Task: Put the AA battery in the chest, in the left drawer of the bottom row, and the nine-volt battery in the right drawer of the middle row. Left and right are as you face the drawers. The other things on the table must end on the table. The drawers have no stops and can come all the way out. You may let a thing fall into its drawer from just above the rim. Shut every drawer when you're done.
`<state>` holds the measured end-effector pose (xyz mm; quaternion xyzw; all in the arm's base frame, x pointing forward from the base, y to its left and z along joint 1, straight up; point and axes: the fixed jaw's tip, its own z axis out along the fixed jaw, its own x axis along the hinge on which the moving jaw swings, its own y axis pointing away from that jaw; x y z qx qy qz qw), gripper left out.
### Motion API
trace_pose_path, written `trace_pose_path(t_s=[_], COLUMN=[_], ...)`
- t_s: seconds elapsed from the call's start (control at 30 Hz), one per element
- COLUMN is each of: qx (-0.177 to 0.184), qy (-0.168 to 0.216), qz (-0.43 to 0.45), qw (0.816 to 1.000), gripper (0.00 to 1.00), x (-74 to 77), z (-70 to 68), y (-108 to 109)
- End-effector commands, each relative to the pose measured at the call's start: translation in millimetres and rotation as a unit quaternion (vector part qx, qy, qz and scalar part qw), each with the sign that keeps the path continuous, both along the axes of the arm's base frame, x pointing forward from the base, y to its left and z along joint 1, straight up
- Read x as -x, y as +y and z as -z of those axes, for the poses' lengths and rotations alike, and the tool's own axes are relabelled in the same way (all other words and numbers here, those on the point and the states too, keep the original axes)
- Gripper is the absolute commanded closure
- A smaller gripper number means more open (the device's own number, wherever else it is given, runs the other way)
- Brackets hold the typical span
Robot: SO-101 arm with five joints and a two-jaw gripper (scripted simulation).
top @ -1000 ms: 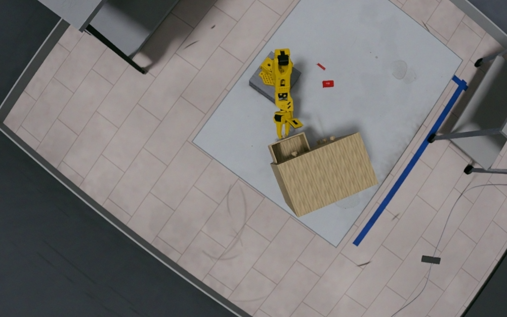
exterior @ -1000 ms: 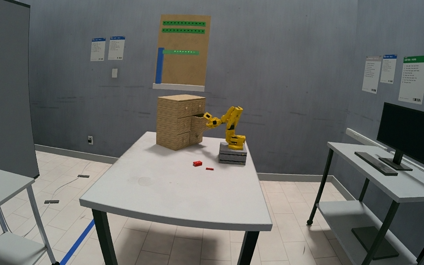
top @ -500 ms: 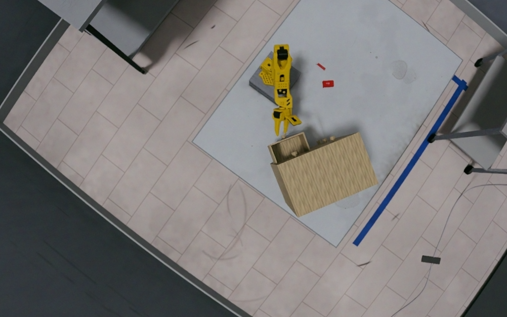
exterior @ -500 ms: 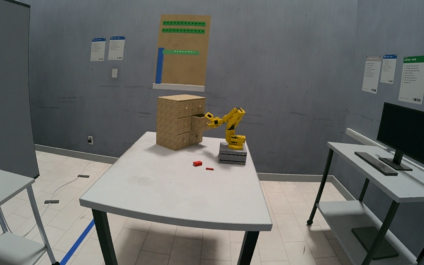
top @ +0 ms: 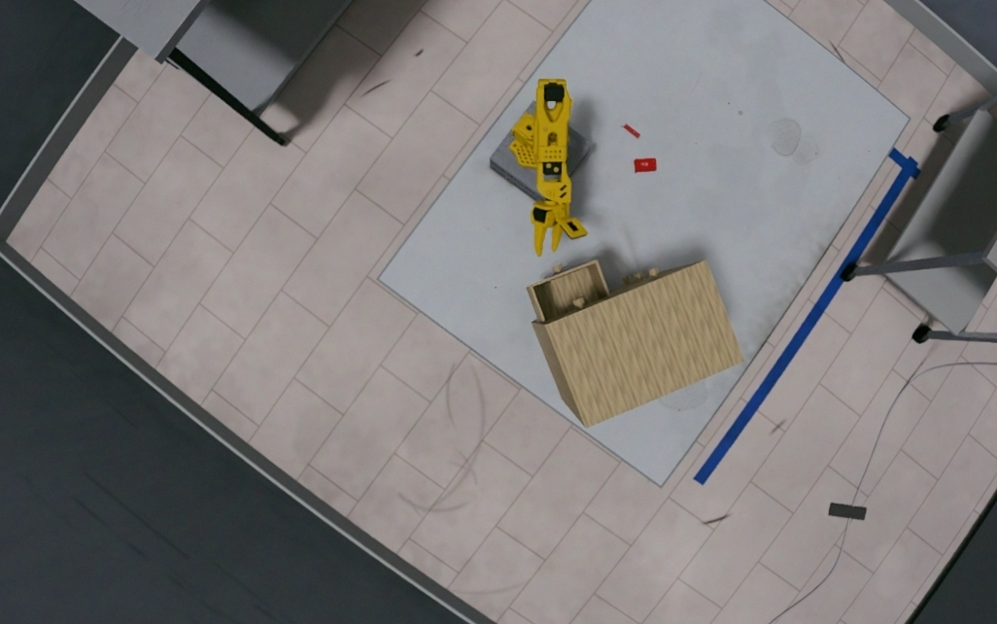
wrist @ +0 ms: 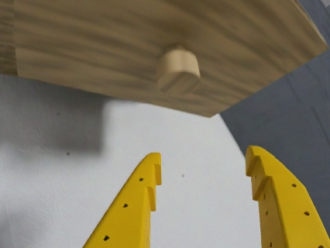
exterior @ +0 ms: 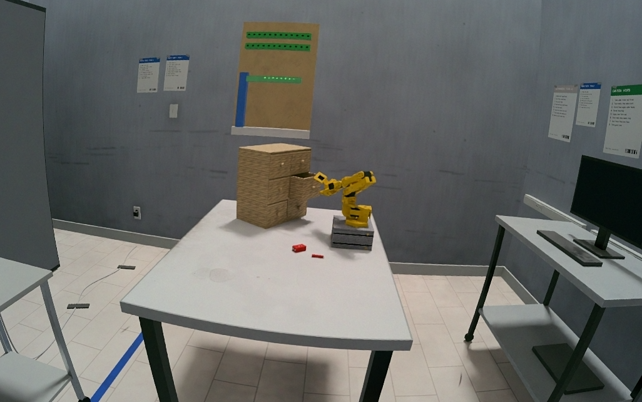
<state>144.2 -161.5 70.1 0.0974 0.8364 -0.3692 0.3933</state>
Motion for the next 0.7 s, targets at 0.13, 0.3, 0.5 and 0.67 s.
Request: trace_pose_path(t_s=[0.13, 0.3, 0.5, 0.67], qx=[-0.003, -0.003, -0.070, -0.125], qy=[0.010, 0.010, 0.008, 0.007], qz=[0.005, 0.005, 0.030, 0.055], qw=[1.000, 1.000, 0.997, 0.991], gripper=[0.79, 0.79, 0.79, 0.79], x=[5.3, 5.3, 9.2, 13.5], z=[3.2, 3.2, 9.4, 13.7], y=[1.3, 1.3, 5.6, 10.3])
